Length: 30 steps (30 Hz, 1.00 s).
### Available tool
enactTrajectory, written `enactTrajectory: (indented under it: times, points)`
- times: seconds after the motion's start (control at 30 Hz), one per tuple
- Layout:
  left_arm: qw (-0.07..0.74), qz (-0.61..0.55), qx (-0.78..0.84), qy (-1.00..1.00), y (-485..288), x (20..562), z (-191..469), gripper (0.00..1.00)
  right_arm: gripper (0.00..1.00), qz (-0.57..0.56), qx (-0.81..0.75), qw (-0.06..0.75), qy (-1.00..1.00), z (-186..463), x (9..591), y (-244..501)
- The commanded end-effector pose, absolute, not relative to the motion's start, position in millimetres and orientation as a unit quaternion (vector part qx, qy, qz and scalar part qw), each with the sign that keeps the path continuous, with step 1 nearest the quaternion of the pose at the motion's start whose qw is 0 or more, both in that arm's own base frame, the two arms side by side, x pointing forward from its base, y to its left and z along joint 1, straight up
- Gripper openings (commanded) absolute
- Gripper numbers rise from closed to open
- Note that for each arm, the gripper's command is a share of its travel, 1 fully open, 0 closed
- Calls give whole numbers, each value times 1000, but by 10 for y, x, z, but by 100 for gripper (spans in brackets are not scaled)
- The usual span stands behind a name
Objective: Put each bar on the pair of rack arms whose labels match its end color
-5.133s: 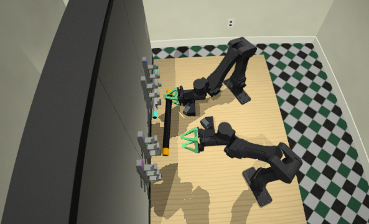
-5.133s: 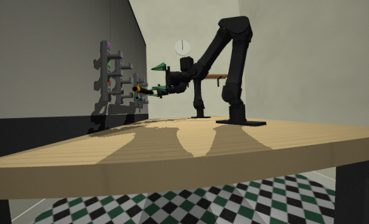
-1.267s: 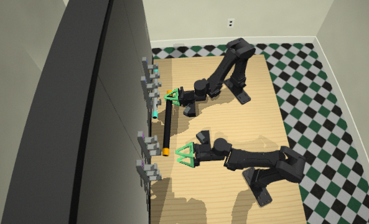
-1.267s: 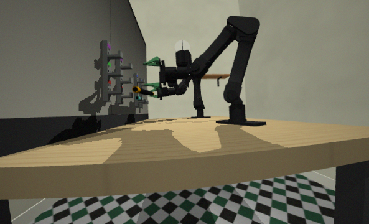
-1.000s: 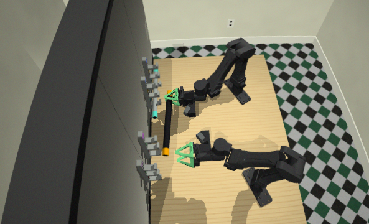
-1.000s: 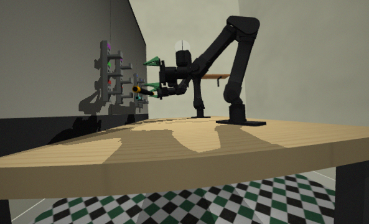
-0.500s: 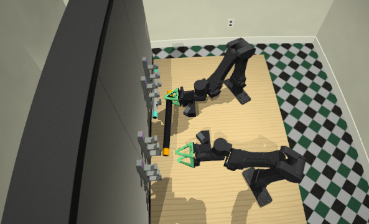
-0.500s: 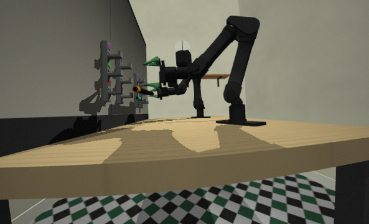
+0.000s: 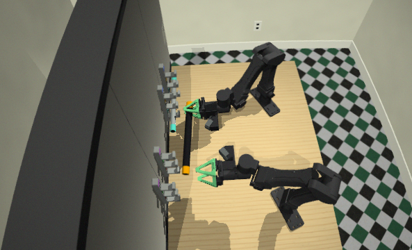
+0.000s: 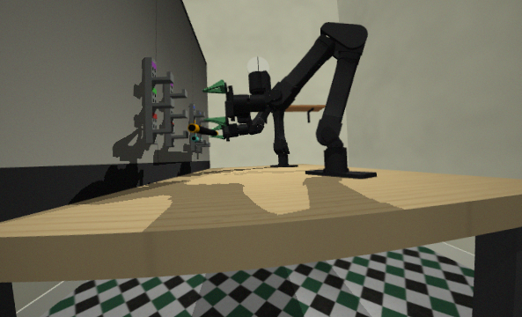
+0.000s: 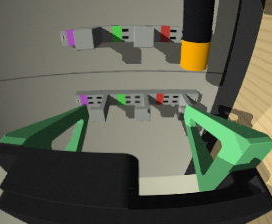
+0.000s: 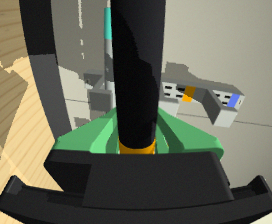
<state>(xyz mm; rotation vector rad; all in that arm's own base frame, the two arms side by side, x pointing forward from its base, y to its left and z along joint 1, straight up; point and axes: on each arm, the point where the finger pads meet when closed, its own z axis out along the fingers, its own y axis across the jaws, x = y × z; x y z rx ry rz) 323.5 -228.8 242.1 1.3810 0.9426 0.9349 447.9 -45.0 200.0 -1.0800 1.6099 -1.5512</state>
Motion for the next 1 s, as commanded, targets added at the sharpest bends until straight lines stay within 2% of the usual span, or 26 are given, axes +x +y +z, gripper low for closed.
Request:
enactTrajectory:
  times: [0.0,0.97]
  points:
    - [581,401,582,403,-2239,3218,2485,100,0,-604,-366,367,605,2399,4481,-493]
    - [582,401,582,403,-2239,3218,2485,100,0,-605,-365,367,605,2523,4489,-541]
